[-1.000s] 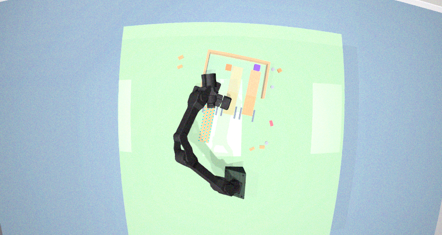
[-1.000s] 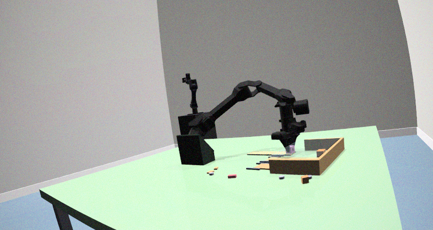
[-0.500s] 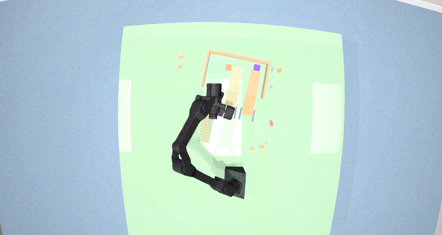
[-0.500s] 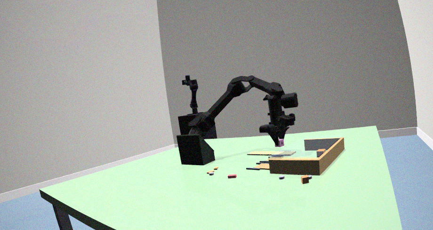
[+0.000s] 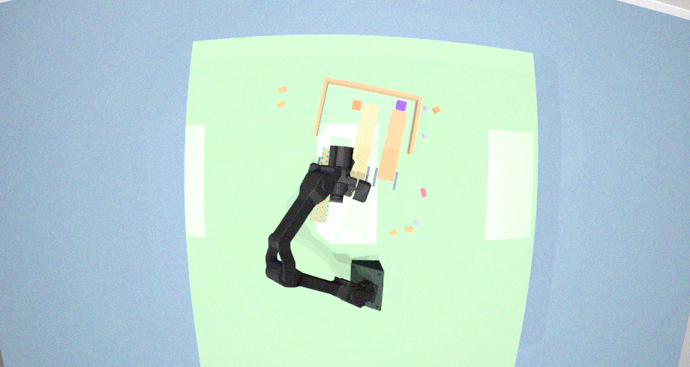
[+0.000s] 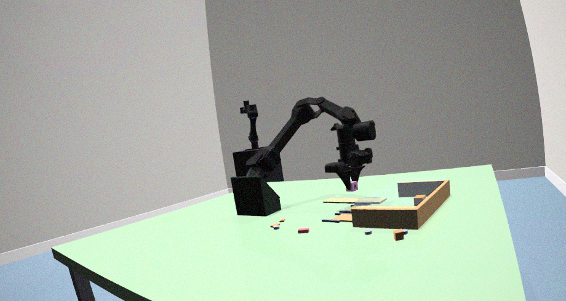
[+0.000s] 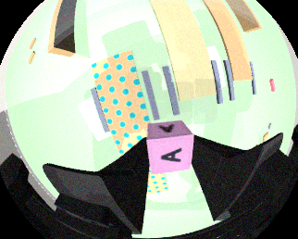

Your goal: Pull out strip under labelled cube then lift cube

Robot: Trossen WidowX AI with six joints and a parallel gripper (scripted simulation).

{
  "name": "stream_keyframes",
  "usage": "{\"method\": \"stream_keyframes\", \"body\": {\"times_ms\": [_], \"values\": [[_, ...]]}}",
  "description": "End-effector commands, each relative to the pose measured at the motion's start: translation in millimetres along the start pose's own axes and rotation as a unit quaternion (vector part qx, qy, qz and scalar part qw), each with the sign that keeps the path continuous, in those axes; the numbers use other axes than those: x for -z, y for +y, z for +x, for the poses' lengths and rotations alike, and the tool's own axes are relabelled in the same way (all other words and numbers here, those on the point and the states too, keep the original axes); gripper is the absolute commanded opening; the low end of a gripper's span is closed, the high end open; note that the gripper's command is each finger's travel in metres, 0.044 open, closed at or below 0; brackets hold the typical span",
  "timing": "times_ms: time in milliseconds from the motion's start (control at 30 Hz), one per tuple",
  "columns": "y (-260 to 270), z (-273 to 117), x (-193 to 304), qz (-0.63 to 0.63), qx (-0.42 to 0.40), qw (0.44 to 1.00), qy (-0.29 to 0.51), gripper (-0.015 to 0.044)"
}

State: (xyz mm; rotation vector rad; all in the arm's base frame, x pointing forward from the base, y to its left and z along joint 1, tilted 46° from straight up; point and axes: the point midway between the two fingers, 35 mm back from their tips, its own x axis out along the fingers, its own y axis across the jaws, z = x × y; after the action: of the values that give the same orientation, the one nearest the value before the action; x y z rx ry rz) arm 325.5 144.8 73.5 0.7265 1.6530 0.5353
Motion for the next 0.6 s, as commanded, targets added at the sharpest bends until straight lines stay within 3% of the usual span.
{"method": "stream_keyframes", "body": {"times_ms": [0,567], "values": [[-8,0,10,-0.001,-0.001,1.0,0.0,0.0],[-35,-6,49,0.0,-0.001,1.0,0.0,0.0]]}}
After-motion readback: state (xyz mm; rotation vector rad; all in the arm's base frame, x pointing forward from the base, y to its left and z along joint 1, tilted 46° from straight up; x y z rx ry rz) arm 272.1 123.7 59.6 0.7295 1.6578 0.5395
